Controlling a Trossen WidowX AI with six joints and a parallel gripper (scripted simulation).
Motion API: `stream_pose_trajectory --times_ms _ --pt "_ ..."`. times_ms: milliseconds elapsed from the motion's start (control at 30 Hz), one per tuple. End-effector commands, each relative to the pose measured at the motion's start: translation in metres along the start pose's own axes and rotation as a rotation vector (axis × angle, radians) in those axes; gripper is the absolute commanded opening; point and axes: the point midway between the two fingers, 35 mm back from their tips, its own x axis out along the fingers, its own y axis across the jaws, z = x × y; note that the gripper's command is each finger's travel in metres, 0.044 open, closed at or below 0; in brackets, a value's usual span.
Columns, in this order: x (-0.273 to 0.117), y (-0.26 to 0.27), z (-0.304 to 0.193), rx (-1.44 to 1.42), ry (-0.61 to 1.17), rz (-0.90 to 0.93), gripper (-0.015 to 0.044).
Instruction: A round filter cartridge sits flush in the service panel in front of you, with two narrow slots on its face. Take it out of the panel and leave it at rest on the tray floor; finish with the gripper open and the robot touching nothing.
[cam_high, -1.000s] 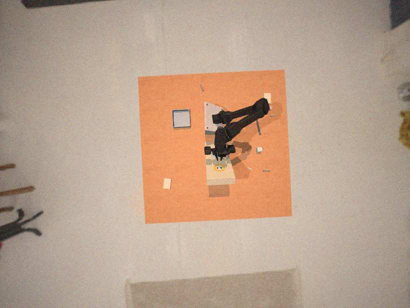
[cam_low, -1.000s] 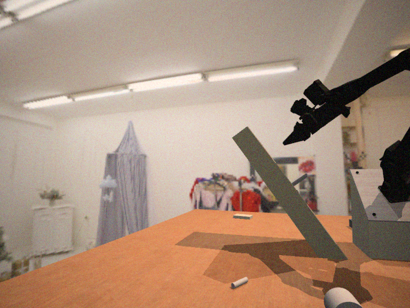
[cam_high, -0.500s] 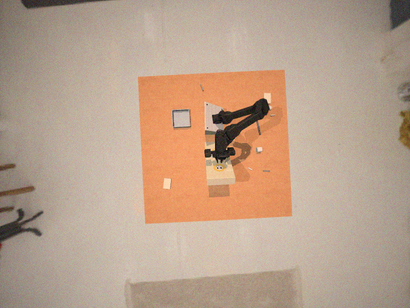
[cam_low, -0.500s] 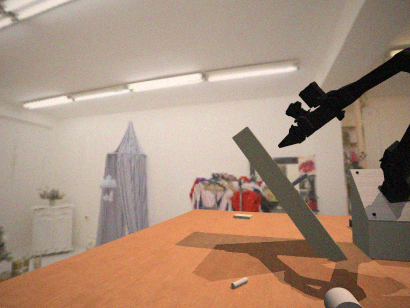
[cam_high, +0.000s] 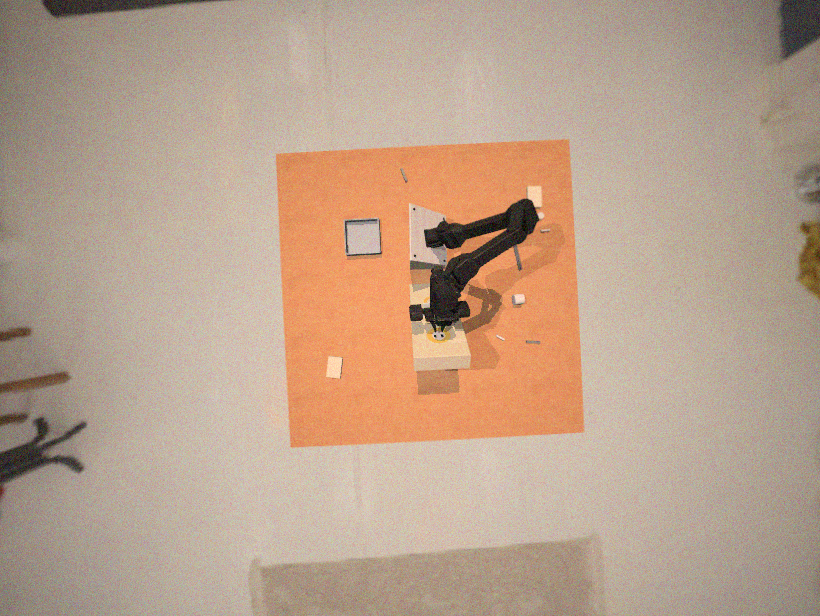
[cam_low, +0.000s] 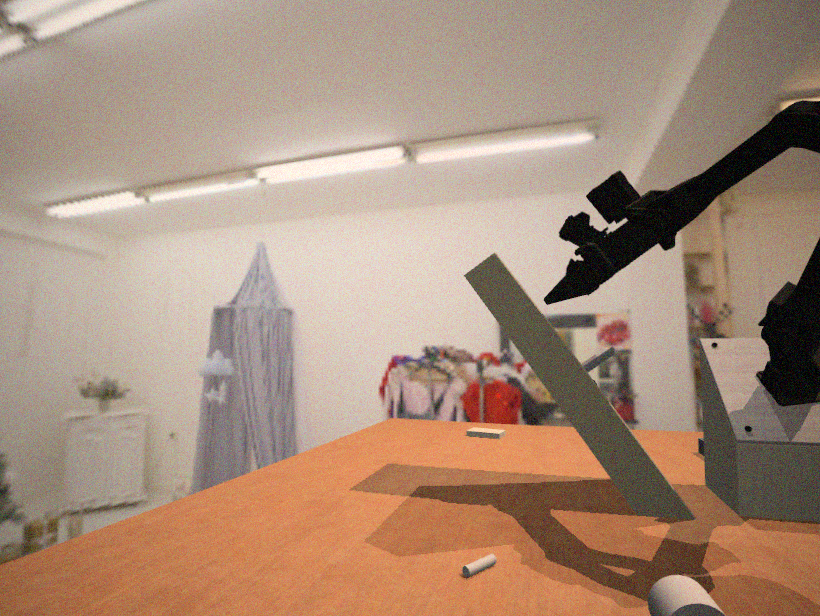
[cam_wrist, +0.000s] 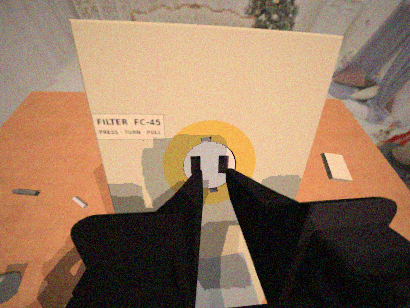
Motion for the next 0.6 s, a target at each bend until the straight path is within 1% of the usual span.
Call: stream_pose_trajectory --times_ms 0,167,567 --pt "0.0084 -0.0003 -0.0035 0.013 0.004 -0.002 0.0089" --pt "0.0152 0.0011 -0.0036 0.014 0.0 0.001 0.0089" --pt "0.0154 -0.0001 -0.0061 0.014 0.0 0.001 0.0089"
